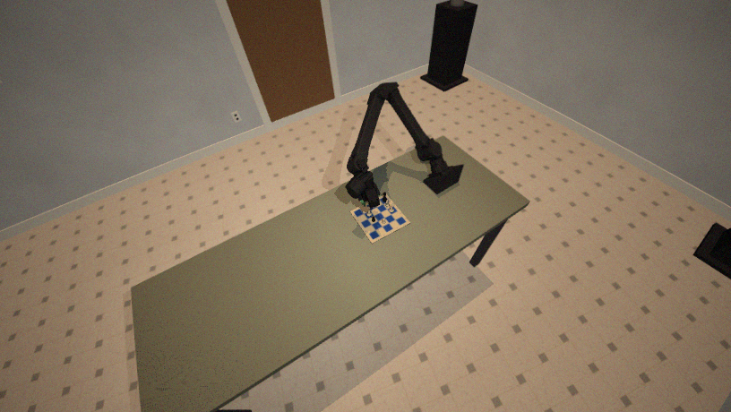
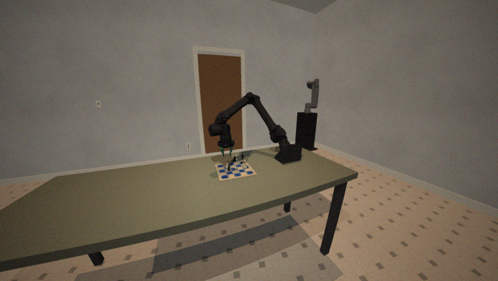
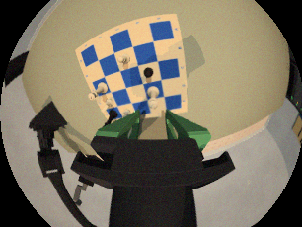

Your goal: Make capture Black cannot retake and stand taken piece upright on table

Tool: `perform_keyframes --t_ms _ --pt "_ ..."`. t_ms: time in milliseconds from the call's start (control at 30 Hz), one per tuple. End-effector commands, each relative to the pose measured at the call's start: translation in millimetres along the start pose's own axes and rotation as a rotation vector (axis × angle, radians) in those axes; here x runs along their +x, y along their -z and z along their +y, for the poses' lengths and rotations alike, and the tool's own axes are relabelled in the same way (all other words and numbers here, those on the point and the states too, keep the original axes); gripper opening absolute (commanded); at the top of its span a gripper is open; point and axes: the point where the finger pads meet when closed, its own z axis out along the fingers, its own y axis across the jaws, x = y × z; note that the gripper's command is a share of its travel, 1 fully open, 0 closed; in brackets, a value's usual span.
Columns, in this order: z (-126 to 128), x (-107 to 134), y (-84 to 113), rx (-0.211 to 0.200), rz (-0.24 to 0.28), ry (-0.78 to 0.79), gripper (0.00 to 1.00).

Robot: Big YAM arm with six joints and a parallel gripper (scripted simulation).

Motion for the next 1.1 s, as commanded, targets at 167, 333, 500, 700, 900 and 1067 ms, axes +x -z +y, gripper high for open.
perform_keyframes --t_ms 167,333,500,700,900,1067 --pt "-9 6 -2.0 0.014 -0.009 -0.019 0.4" --pt "-4 2 -18.5 0.001 0.0 -0.004 0.4" --pt "-4 2 -26.5 0.0 0.0 -0.003 0.4" --pt "-4 2 -41.2 0.0 0.001 -0.003 0.4" --pt "-5 2 -47.3 0.001 -0.001 -0.005 0.4" --pt "-14 0 -39.0 0.021 -0.01 -0.014 0.4"
